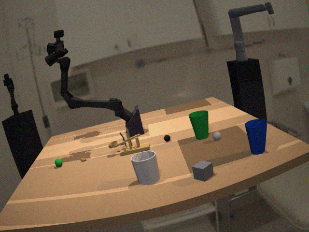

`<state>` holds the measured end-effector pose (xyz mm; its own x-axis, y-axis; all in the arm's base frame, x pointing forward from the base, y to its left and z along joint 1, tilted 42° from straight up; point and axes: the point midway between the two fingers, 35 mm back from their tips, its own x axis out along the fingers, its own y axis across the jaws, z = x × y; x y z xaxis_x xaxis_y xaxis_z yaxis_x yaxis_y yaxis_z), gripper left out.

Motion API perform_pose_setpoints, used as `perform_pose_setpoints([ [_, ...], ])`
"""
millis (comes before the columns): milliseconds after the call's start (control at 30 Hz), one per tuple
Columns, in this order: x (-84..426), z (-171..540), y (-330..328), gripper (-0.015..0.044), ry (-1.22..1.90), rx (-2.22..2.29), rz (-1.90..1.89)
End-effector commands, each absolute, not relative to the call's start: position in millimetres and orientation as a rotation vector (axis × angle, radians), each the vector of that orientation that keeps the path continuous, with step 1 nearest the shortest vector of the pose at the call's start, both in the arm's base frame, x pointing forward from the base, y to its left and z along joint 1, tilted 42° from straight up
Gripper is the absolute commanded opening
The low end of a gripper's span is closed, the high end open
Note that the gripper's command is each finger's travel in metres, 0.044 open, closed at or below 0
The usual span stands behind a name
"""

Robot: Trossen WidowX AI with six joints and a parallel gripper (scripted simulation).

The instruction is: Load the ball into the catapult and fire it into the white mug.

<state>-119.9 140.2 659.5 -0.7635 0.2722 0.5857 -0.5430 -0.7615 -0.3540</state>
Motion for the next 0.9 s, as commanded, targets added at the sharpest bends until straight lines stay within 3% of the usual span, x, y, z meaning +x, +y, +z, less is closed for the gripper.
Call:
perform_pose_setpoints([
  [0, -114, 656, 155, 0.0440, -0.702, 0.693, 2.439],
  [867, -33, 602, 284, 0.0440, -0.435, 0.467, 2.033],
])
